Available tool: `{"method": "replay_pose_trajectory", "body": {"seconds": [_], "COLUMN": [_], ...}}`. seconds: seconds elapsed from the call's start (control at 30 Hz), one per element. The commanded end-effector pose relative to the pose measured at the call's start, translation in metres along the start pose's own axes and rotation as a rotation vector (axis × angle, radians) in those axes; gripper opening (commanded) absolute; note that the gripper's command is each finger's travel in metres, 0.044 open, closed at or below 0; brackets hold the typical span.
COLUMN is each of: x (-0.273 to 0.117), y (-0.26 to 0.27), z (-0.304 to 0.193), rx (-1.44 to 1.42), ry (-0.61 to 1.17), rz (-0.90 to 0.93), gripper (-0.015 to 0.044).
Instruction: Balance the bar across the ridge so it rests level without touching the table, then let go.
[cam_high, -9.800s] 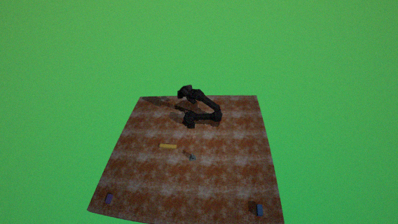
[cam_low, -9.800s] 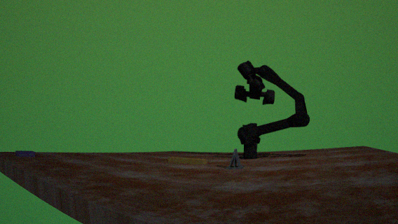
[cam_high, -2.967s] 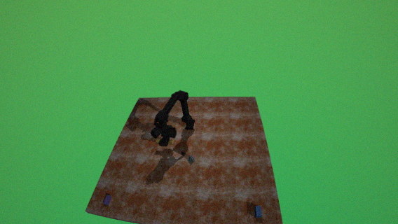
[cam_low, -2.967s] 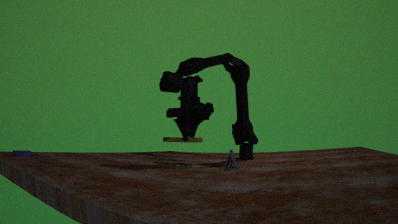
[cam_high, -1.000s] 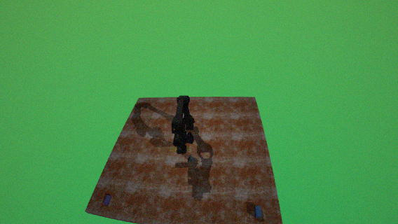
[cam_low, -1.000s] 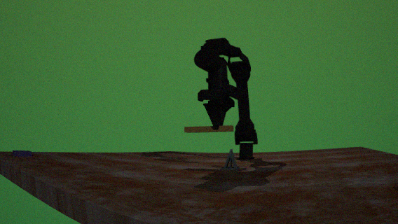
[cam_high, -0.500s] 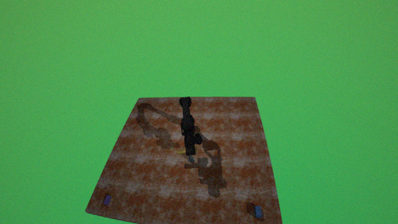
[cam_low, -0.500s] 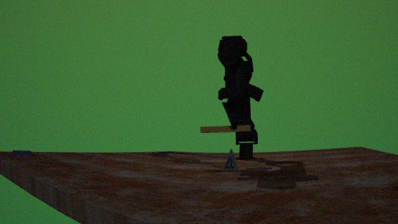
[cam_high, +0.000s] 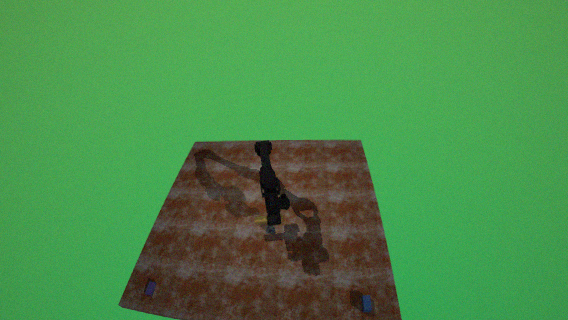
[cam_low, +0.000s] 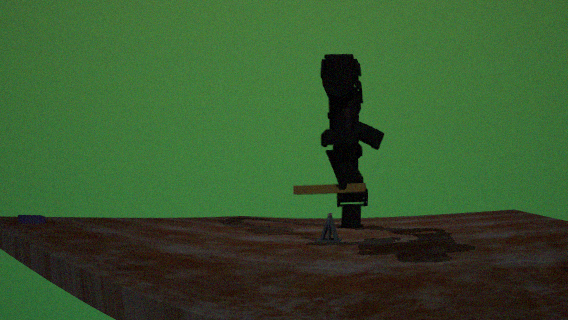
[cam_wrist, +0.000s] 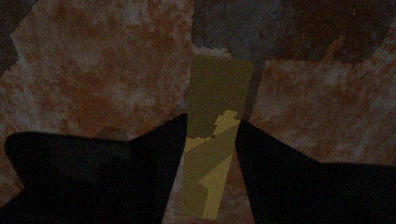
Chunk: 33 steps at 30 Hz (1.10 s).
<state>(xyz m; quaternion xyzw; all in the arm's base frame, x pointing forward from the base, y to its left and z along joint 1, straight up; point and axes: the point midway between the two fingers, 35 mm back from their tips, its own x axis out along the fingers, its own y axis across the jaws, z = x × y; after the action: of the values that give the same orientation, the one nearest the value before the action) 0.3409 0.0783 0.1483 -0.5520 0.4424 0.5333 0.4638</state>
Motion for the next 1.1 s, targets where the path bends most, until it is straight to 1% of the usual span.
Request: {"method": "replay_pose_trajectory", "body": {"seconds": [0.0,0.53,1.07], "x": [0.007,0.032,0.032], "y": [0.001,0.003,0.003], "z": [0.0,-0.001,-0.001], "rx": [0.004,0.004,0.004], "ry": [-0.003,-0.002,-0.002], "rz": [0.005,0.006,0.006], "gripper": [0.0,0.0,0.0]}}
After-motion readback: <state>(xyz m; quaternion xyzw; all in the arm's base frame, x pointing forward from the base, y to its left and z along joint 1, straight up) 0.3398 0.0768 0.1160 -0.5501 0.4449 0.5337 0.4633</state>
